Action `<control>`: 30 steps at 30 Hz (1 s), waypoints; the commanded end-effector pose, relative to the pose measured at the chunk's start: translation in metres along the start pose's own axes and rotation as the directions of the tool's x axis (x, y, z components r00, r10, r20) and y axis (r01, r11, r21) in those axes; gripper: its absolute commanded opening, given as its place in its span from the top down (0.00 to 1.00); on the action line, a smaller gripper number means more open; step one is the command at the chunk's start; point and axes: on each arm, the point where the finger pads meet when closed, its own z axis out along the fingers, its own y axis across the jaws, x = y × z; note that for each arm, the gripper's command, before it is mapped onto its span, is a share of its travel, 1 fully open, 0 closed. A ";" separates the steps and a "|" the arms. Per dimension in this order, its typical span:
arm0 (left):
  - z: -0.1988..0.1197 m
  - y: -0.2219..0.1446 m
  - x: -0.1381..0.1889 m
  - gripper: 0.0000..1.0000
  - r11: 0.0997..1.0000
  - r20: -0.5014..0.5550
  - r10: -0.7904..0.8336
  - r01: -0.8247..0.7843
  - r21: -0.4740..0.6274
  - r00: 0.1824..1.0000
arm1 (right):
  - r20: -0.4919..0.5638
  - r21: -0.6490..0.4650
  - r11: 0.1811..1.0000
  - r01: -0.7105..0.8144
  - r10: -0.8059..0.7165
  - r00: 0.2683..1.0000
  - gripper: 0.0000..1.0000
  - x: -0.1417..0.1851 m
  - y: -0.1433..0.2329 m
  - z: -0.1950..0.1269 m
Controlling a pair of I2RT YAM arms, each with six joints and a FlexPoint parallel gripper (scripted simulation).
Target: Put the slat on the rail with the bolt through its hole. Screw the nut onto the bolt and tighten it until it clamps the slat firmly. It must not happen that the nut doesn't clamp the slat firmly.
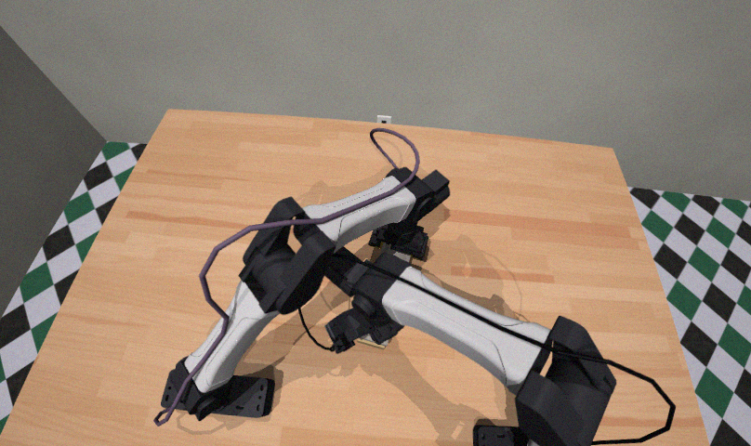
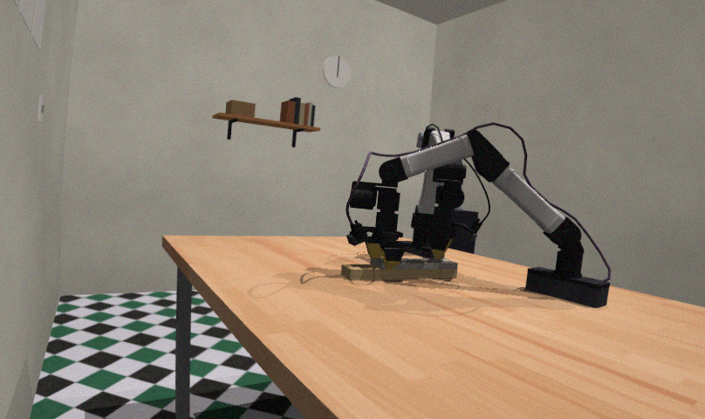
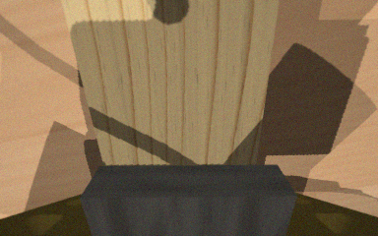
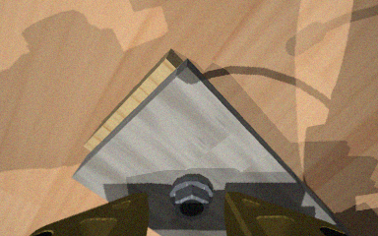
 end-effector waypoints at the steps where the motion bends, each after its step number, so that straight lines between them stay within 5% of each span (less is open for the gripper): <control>1: -0.007 -0.001 -0.004 0.33 1.000 0.017 0.001 -0.001 0.009 1.000 | 0.023 0.020 1.000 0.006 -0.006 1.000 0.64 -0.003 -0.003 -0.005; 23: -0.007 -0.001 -0.004 0.33 1.000 0.017 0.001 -0.001 0.009 1.000 | 0.023 0.020 1.000 0.006 -0.006 1.000 0.64 -0.003 -0.004 0.000; 30: -0.007 -0.001 -0.004 0.33 1.000 0.017 0.001 -0.001 0.009 1.000 | 0.008 0.016 1.000 0.001 -0.001 1.000 0.71 -0.001 -0.003 -0.003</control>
